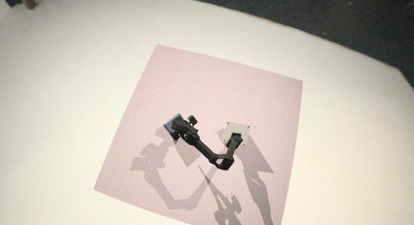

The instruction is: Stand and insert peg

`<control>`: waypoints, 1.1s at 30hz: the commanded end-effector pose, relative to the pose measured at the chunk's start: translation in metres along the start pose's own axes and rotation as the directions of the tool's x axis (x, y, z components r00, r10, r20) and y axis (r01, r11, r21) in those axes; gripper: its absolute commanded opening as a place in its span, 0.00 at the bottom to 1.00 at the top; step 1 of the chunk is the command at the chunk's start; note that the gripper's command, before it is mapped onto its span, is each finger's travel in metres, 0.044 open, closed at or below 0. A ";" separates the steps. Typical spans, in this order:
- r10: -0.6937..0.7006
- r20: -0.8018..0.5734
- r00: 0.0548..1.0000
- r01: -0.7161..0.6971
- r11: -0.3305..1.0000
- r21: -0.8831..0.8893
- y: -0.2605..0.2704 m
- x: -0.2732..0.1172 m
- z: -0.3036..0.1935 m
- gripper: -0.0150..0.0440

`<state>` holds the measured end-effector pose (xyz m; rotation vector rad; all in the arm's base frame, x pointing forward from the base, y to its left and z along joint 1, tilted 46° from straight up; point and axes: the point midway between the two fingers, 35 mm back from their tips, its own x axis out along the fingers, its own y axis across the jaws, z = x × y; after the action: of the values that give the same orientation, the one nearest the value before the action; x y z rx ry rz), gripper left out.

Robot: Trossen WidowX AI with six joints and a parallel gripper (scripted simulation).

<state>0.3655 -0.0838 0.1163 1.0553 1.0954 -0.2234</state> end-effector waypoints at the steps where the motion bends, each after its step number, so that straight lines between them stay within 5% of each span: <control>1: -0.004 0.001 1.000 0.004 1.000 0.003 -0.001 0.005 0.000 0.25; 33: 0.003 0.005 1.000 -0.003 1.000 -0.003 0.001 0.019 0.001 0.25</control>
<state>0.3757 -0.0775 0.1011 1.0535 1.0903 -0.2224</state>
